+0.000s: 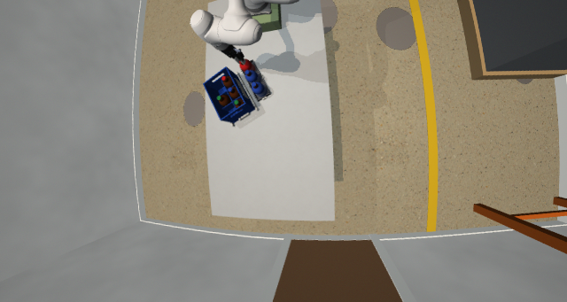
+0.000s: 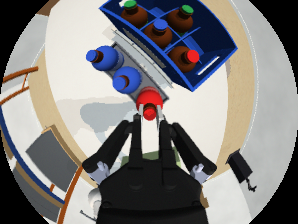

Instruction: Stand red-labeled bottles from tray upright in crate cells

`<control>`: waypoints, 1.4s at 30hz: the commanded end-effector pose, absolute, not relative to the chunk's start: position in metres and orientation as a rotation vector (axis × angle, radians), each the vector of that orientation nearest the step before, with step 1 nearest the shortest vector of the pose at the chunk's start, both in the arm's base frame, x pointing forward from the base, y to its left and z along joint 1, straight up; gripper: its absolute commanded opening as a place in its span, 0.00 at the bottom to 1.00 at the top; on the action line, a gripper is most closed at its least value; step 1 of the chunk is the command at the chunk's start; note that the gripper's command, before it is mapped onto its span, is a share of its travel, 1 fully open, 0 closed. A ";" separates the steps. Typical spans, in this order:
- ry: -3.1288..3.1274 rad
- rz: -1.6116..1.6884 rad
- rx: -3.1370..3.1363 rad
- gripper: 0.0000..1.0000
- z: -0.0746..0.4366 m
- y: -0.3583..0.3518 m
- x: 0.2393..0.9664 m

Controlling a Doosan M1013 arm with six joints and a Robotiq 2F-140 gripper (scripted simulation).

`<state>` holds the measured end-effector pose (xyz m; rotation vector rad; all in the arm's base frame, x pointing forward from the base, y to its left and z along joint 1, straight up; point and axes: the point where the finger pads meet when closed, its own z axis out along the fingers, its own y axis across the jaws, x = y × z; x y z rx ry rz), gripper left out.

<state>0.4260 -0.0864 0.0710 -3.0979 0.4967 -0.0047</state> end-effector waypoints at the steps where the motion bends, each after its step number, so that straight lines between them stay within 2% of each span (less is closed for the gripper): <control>1: 0.497 -0.004 -3.098 0.00 0.071 -0.086 0.426; 42: 0.497 -0.004 -3.098 0.00 0.082 -0.087 0.426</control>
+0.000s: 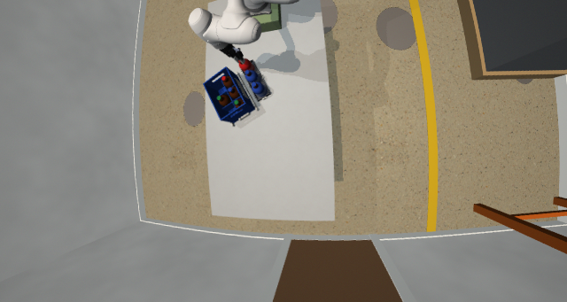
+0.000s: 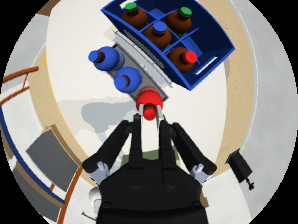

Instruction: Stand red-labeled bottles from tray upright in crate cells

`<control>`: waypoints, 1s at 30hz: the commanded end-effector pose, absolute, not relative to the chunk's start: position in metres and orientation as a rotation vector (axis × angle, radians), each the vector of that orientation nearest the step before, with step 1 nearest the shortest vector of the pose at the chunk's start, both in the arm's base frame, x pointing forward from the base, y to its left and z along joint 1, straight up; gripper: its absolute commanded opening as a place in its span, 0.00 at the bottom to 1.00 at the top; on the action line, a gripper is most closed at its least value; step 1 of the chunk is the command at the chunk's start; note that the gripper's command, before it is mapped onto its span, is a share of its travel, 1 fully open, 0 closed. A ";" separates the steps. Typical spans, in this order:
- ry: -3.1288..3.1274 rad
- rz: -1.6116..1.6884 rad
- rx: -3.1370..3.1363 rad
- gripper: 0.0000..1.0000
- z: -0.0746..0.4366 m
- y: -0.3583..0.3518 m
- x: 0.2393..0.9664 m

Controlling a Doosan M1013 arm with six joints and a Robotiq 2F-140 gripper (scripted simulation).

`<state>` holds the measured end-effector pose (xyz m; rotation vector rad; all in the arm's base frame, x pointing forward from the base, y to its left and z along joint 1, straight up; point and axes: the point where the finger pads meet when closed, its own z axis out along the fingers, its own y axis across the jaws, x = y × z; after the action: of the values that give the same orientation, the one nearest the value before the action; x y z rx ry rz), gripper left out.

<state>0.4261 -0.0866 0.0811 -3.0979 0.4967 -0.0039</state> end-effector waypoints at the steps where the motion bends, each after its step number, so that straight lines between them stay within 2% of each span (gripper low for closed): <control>1: 0.497 -0.004 -3.098 0.00 0.084 -0.087 0.426; 30: 0.497 -0.004 -3.098 0.00 0.109 -0.087 0.427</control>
<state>0.4269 -0.0872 0.1085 -3.0979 0.4967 -0.0038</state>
